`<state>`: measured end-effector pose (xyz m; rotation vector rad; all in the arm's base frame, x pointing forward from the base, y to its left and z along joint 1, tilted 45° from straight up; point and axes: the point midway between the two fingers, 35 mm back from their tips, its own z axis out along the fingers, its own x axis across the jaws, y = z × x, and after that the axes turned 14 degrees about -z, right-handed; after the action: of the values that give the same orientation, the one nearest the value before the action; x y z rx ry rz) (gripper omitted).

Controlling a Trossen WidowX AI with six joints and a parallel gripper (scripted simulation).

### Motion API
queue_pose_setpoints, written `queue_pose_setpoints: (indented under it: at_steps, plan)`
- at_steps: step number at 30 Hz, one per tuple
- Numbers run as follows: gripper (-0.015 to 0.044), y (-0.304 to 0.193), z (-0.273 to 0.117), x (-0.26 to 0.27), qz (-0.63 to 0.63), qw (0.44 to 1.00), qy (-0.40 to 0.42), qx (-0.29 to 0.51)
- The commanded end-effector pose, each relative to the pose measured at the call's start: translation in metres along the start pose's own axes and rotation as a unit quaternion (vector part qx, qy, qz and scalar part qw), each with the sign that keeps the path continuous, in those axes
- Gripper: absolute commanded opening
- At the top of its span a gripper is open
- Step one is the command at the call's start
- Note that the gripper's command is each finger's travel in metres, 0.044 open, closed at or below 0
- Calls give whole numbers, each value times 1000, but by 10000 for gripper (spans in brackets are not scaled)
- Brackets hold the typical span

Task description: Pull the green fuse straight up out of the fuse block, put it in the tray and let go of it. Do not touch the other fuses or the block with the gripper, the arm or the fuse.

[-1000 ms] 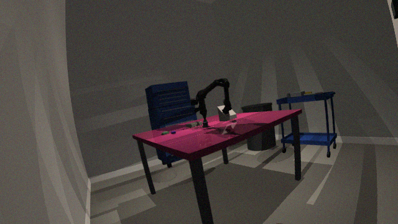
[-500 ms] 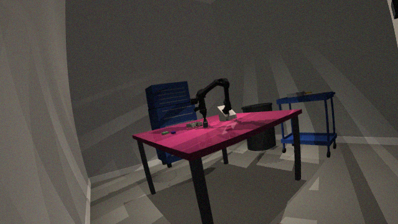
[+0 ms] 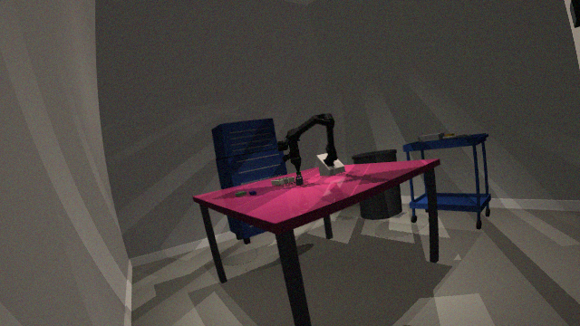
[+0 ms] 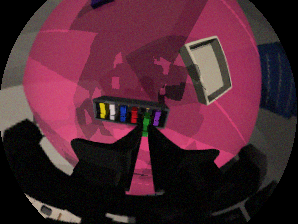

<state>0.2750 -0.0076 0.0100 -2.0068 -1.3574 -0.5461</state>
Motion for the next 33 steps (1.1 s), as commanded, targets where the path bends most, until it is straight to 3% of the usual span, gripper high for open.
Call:
queue_pose_setpoints:
  at_steps: [1,24,33]
  plan:
    - [0,1,-4,1,-5,1000,-3,-2]
    - [0,1,-27,0,-4,1000,-3,-2]
    - [0,29,-33,-30,-4,1000,-7,-5]
